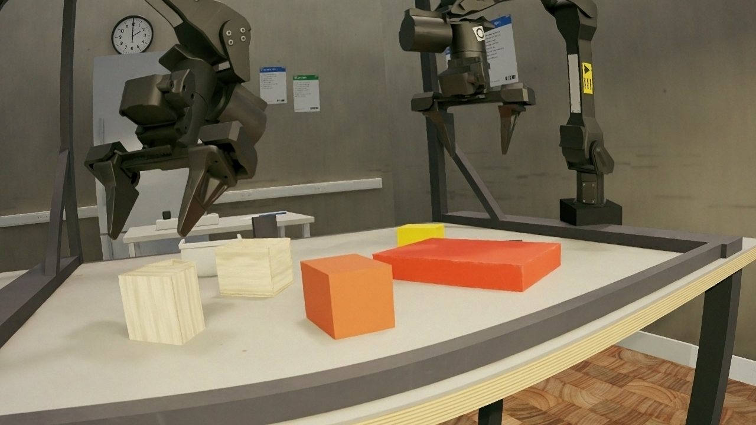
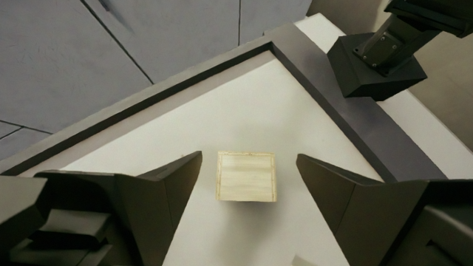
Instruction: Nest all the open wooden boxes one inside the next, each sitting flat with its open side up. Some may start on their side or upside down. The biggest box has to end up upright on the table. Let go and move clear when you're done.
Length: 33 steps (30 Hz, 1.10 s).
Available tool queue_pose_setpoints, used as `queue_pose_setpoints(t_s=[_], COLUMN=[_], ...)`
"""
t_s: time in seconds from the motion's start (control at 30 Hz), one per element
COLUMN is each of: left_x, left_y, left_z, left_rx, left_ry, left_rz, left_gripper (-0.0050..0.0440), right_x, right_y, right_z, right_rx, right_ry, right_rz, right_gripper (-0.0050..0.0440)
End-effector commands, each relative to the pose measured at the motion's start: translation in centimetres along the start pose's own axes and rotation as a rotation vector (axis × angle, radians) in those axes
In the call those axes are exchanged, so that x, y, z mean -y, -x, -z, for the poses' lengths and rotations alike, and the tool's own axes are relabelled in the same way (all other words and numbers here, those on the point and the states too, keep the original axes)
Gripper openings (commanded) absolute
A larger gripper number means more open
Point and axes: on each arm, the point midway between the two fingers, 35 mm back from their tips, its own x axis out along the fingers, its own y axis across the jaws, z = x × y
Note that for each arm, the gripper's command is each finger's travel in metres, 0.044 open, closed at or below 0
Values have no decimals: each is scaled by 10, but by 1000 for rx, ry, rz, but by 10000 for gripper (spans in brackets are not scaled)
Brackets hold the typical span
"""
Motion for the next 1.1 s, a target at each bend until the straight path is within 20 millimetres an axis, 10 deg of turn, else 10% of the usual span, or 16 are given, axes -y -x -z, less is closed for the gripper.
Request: queue_pose_setpoints(t_s=[0.0,0.43,1.07], left_x=[0,0,0], left_y=[6,6,6], left_z=[-1,-1,-1], left_rx=[16,16,16], left_ry=[6,6,6], left_rz=[14,14,14], left_gripper=[400,400,400], right_x=[-1,0,-1], right_y=[4,-65,-73], right_z=[-3,43,51], right_rx=[49,73,68], right_ry=[-11,1,-1], right_rz=[-4,6,4], right_gripper=[400,400,345])
